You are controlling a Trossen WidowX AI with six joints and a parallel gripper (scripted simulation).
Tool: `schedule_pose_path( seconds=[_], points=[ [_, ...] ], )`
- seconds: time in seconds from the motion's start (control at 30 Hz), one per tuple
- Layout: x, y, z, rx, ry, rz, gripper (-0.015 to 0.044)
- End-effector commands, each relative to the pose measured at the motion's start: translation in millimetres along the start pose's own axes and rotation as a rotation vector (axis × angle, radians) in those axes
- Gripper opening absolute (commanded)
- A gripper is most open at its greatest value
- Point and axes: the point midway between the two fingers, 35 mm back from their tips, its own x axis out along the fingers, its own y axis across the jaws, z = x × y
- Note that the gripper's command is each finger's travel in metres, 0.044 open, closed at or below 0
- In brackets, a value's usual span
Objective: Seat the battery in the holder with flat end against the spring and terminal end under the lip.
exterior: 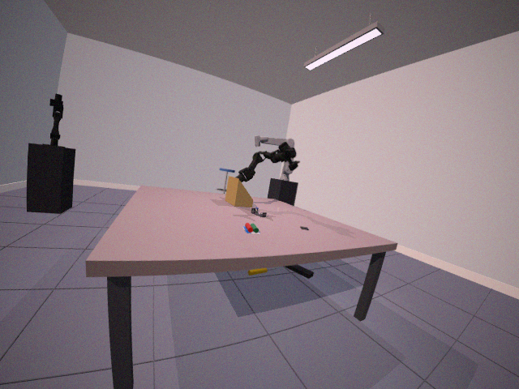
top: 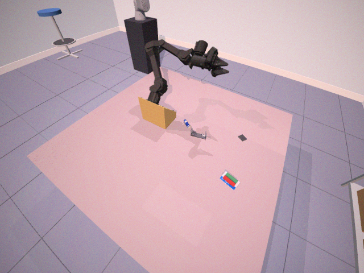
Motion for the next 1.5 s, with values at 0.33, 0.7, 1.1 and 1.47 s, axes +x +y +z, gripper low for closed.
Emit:
schedule_pose_path(
  seconds=[0.33, 0.7, 1.1, 1.47],
  points=[
    [7.8, 50.1, -154.3, -0.803, 0.392, 0.545, 0.0223],
    [-41.7, 85.4, -247.5, -1.187, 0.343, 1.173, 0.0223],
    [-122.1, 118.0, -299.0, -1.276, -0.143, 1.761, 0.0223],
    [-124.7, 118.9, -299.7, -1.274, -0.165, 1.774, 0.0223]
  ],
)
